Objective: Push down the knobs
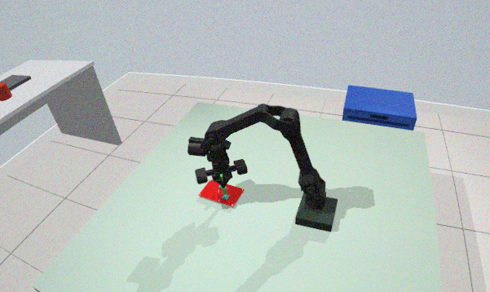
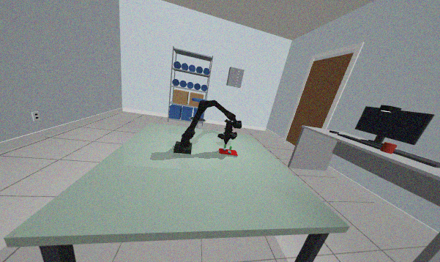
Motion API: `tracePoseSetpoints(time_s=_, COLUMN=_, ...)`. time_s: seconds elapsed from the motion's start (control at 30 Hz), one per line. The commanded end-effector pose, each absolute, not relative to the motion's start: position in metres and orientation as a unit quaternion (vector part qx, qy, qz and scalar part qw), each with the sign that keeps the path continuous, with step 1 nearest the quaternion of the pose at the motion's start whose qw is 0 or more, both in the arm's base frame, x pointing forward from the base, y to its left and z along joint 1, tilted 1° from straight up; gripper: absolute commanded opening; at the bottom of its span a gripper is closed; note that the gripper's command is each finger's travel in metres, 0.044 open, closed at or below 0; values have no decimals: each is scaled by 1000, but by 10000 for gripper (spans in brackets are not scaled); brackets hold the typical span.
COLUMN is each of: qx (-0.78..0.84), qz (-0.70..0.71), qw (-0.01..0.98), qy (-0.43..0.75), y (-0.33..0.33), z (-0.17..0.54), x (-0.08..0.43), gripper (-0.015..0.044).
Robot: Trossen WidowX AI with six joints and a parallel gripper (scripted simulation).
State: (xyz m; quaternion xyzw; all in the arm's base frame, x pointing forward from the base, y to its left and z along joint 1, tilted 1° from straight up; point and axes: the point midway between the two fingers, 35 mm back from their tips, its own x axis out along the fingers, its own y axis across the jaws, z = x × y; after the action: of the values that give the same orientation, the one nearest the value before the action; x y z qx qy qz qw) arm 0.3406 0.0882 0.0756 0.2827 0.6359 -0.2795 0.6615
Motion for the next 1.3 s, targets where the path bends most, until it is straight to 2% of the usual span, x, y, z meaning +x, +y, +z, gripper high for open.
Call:
tracePoseSetpoints(time_s=0.0, qx=279, qz=-283, qw=660, qy=637, y=87, z=67, x=341, gripper=0)
tracePoseSetpoints(time_s=1.27, qx=279, qz=-283, qw=660, qy=637, y=87, z=60, x=341, gripper=0)
